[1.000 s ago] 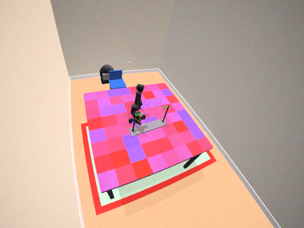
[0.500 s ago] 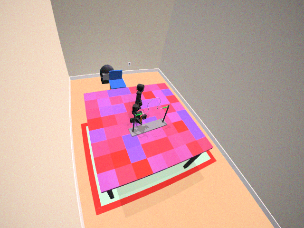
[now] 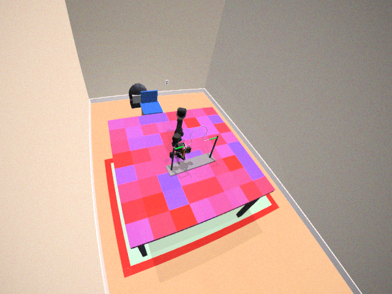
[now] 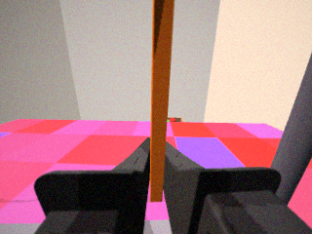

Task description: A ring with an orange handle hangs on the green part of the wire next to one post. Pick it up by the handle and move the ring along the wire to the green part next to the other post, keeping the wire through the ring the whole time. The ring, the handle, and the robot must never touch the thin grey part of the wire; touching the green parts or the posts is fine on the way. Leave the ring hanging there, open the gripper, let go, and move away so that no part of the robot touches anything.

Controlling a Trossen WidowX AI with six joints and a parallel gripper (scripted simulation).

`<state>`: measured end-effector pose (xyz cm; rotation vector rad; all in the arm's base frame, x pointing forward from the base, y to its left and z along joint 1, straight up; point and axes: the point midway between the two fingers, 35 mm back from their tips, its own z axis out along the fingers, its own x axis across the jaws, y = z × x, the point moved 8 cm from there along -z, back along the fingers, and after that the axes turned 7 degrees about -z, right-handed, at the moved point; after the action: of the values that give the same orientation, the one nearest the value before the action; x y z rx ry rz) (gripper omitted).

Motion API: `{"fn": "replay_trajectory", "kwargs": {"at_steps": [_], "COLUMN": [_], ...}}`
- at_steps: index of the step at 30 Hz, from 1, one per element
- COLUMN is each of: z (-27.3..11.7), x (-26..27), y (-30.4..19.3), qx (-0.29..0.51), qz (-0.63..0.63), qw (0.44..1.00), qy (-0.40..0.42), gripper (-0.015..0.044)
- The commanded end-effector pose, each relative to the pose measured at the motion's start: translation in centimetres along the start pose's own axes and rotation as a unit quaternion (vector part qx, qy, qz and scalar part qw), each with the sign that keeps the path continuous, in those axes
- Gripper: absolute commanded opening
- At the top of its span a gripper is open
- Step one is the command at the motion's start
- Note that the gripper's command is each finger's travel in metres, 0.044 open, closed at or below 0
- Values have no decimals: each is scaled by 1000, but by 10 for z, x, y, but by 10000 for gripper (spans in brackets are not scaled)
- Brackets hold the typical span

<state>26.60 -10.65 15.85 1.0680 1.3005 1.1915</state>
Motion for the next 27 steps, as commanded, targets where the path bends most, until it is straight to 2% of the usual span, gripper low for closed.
{"fn": "replay_trajectory", "kwargs": {"at_steps": [1, 12, 27], "z": [-1, -1, 0], "x": [8, 31, 77], "y": [0, 3, 21], "qx": [2, 1, 0], "qz": [12, 61, 200], "qw": [1000, 998, 980], "qy": [0, 0, 1], "gripper": [-150, -150, -150]}}
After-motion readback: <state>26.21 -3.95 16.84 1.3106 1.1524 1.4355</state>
